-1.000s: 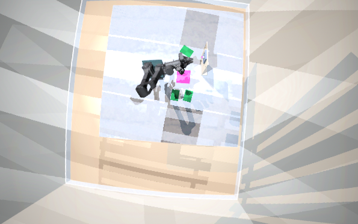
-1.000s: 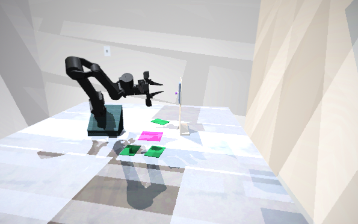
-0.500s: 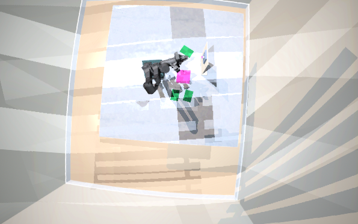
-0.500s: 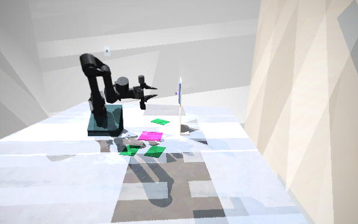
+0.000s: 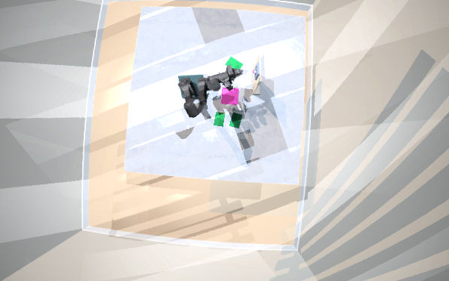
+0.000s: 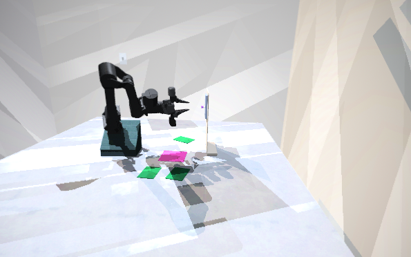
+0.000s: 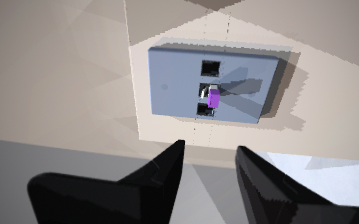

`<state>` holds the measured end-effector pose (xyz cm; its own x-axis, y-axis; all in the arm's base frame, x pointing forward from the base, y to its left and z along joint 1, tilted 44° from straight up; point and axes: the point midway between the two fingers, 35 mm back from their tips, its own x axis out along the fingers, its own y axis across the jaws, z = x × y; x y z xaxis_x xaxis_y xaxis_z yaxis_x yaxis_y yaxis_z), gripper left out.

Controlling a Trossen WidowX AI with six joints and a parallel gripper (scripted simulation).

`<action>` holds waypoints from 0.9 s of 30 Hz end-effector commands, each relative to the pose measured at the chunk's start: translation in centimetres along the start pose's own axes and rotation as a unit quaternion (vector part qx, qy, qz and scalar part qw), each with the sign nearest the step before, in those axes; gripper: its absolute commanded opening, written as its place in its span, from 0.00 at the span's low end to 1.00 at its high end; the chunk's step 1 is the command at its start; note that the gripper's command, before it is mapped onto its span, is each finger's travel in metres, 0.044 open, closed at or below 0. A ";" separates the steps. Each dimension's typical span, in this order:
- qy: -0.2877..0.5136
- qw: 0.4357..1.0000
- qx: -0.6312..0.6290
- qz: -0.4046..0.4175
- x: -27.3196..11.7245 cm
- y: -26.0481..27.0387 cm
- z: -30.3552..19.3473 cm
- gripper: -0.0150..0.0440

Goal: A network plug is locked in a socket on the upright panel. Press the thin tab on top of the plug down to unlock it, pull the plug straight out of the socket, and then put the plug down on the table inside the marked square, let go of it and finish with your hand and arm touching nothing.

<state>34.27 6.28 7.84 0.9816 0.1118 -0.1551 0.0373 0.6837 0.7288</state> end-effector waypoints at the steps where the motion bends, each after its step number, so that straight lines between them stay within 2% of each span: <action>1: 0.003 1.000 -0.003 -0.003 1.3 -0.3 0.2 0.52; 27: 0.003 1.000 -0.003 -0.003 4.6 -0.2 1.0 0.52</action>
<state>38.33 5.99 7.98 0.9817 0.1119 -0.1541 0.0368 0.6826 0.7298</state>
